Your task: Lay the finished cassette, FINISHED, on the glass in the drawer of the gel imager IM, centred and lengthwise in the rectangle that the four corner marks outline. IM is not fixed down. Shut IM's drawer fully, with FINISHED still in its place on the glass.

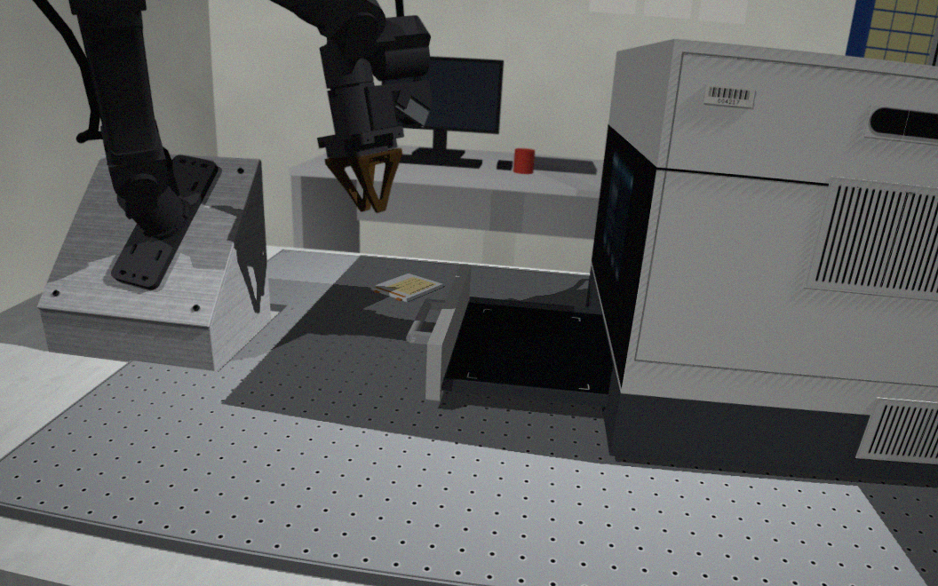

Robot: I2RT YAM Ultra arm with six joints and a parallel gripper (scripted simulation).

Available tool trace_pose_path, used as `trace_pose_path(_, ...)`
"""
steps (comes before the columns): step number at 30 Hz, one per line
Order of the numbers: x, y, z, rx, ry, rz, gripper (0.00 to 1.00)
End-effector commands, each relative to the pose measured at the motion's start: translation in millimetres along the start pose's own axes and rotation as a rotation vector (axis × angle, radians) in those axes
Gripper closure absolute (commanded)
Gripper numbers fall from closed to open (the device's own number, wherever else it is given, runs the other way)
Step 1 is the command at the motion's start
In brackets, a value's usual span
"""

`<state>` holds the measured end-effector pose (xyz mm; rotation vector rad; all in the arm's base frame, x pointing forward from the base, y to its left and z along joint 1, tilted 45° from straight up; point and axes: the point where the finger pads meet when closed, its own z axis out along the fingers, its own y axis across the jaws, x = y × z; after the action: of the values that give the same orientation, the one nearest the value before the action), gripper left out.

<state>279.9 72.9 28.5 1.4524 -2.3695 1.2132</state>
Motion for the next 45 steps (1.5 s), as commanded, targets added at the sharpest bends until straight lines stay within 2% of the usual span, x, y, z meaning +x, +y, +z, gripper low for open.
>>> trace_pose_path(1,3,3,-3.4,-0.045,0.084,0.199,0.65)
trace_pose_path(5,3,4,-4.5,-0.056,0.099,0.327,0.65)
trace_pose_path(8,1,5,-6.6,-0.056,0.098,0.353,0.65)
trace_pose_path(11,4,2,-2.6,-0.073,0.124,0.465,0.65)
trace_pose_path(22,2,4,-5.9,-0.105,0.163,0.816,0.65)
trace_pose_path(26,3,3,-4.3,-0.112,0.176,0.875,0.65)
trace_pose_path(33,3,0,-8.4,-0.104,0.157,0.878,0.65)
trace_pose_path(34,-1,-3,3.2,-0.098,0.153,0.850,0.65)
trace_pose_path(36,6,3,18.0,-0.086,0.176,0.754,0.65)
trace_pose_path(39,3,-2,31.6,-0.076,0.163,0.656,0.65)
trace_pose_path(41,3,-2,31.6,-0.076,0.163,0.656,0.65)
trace_pose_path(42,2,-10,27.9,-0.069,0.127,0.644,0.65)
trace_pose_path(44,1,-14,38.5,-0.064,0.124,0.583,0.65)
trace_pose_path(45,-1,-10,48.3,-0.062,0.139,0.530,0.65)
